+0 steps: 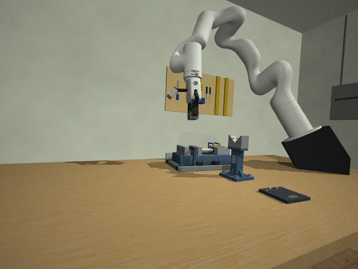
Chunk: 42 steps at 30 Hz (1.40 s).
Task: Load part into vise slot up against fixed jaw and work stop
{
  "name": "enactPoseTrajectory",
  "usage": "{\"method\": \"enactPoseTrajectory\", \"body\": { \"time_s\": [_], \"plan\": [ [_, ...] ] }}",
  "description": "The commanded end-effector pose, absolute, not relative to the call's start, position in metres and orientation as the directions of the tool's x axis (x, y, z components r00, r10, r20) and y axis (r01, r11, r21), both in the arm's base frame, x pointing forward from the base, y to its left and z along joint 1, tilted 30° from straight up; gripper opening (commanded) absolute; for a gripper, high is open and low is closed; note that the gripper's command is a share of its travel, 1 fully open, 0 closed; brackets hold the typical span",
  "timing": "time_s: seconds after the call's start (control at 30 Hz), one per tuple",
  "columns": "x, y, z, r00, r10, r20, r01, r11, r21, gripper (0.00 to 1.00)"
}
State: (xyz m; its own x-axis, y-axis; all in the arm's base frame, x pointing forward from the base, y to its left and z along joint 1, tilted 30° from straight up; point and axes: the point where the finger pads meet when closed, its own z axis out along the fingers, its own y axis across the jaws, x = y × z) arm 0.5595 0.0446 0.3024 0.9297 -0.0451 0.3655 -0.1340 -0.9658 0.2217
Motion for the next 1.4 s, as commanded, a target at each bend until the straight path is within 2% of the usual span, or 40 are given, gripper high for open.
{"method": "enactPoseTrajectory", "body": {
  "time_s": [0.0, 0.47, 1.37],
  "plan": [
    [0.561, 0.039, 0.305, 0.931, -0.011, 0.364, -0.108, -0.963, 0.248, 0.0],
    [0.564, 0.022, 0.313, 0.934, 0.093, 0.344, -0.029, -0.943, 0.332, 0.0],
    [0.565, 0.014, 0.317, 0.933, 0.136, 0.333, 0.005, -0.93, 0.368, 0.0]
  ]
}}
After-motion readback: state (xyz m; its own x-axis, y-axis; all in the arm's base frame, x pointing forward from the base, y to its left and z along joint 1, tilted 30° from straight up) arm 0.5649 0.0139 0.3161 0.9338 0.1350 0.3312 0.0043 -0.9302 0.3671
